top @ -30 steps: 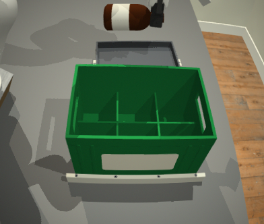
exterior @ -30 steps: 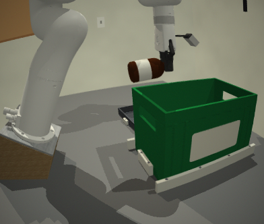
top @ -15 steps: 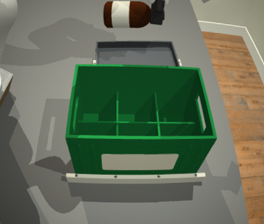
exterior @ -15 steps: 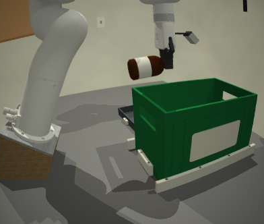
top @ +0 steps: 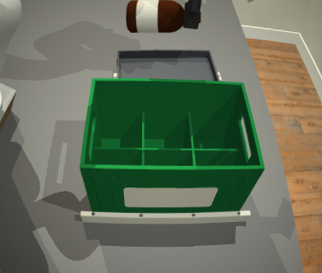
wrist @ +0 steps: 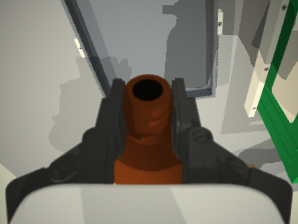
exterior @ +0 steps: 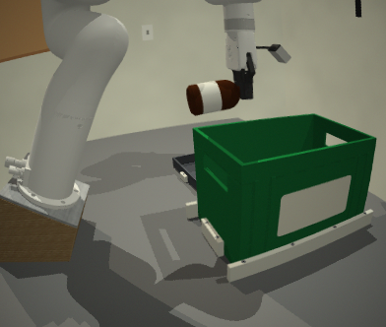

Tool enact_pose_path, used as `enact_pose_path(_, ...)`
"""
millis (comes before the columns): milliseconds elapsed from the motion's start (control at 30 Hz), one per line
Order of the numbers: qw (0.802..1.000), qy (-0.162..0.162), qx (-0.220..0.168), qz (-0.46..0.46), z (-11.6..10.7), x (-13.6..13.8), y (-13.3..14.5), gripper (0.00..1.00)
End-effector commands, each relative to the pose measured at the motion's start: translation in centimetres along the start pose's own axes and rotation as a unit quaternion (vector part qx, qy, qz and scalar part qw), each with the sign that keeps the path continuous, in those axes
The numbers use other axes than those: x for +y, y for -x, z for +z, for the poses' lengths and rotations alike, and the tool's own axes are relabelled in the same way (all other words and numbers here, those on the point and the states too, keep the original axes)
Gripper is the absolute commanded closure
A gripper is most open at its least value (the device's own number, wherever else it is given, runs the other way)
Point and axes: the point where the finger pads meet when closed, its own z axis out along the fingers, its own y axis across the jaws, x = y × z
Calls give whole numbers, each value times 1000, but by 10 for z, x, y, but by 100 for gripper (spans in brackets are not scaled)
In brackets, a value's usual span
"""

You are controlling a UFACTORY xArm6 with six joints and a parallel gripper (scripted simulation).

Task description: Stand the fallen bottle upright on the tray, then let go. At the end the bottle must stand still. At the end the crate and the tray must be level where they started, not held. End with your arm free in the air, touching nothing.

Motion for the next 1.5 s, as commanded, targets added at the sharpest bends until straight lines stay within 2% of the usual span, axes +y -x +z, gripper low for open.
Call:
enact_pose_path(0, 1000, -1, 2, 0, -2, -1, -1, 100)
enact_pose_path(700, 1000, -1, 2, 5, -2, -1, -1, 100)
enact_pose_path(1467, 992, -2, 1, 126, -2, -1, -1, 100)
